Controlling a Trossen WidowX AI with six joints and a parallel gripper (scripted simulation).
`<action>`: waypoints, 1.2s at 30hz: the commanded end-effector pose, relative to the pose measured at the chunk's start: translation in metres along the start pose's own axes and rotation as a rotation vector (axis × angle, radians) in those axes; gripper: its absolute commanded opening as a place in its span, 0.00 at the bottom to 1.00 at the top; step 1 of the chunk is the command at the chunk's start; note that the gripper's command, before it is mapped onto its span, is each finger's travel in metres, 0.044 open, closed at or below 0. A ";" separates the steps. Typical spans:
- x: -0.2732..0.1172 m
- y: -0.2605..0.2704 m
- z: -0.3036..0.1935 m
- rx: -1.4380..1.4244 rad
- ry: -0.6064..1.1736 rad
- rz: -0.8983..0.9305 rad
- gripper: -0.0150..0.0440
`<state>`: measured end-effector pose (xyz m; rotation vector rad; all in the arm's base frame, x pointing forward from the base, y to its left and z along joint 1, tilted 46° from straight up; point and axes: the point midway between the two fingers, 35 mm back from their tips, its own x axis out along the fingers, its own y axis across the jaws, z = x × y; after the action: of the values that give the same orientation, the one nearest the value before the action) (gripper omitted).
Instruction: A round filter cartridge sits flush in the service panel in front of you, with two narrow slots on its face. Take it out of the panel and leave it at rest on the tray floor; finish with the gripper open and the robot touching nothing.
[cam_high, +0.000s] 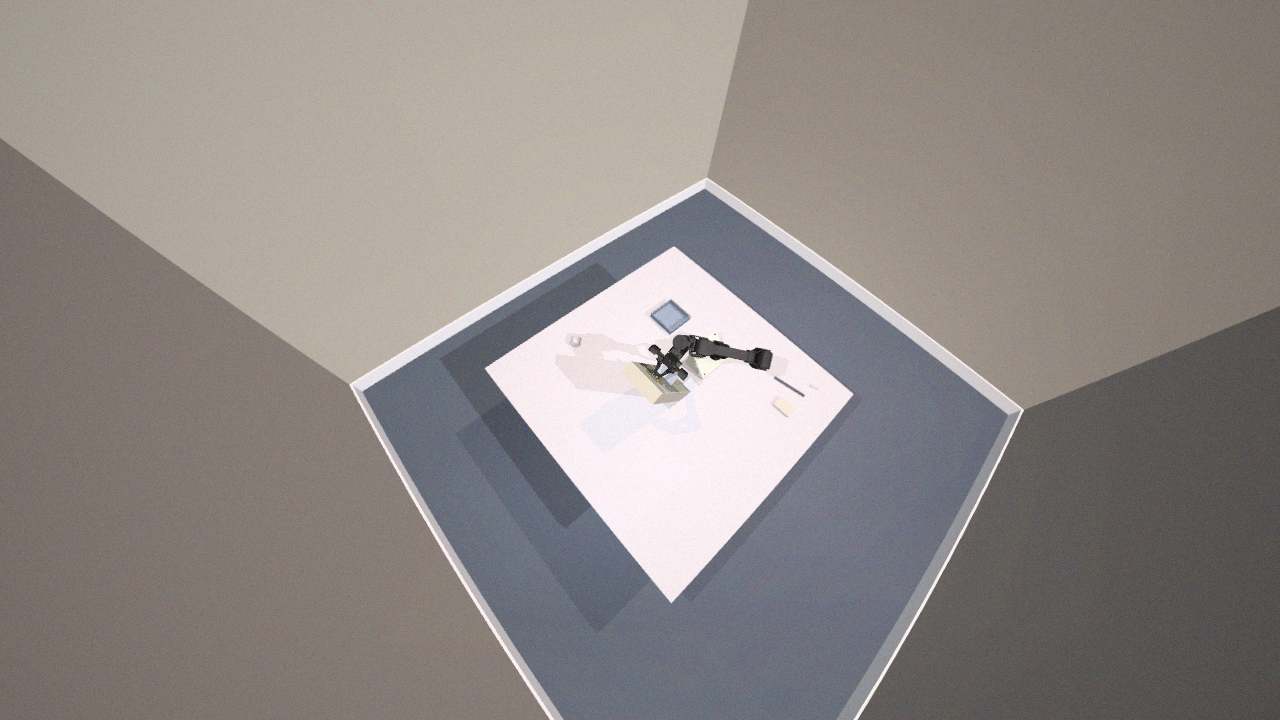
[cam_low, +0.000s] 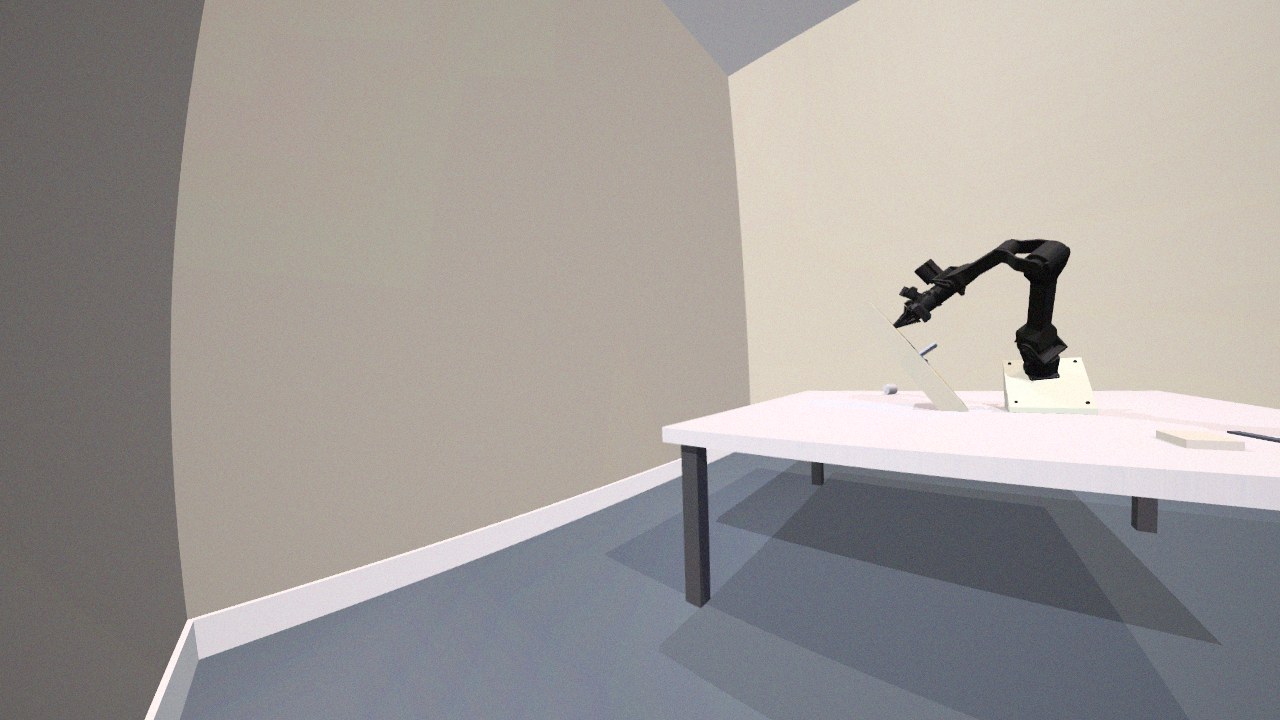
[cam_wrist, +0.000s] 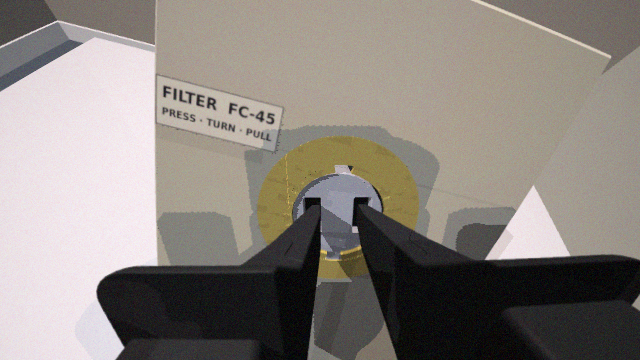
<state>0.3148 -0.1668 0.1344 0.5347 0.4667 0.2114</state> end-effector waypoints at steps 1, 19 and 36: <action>0.003 0.000 -0.001 0.005 0.002 -0.003 0.41; 0.011 0.000 -0.001 0.005 0.002 -0.003 0.41; 0.009 -0.001 0.001 0.004 -0.006 0.000 0.32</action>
<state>0.3228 -0.1647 0.1317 0.5410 0.4594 0.2120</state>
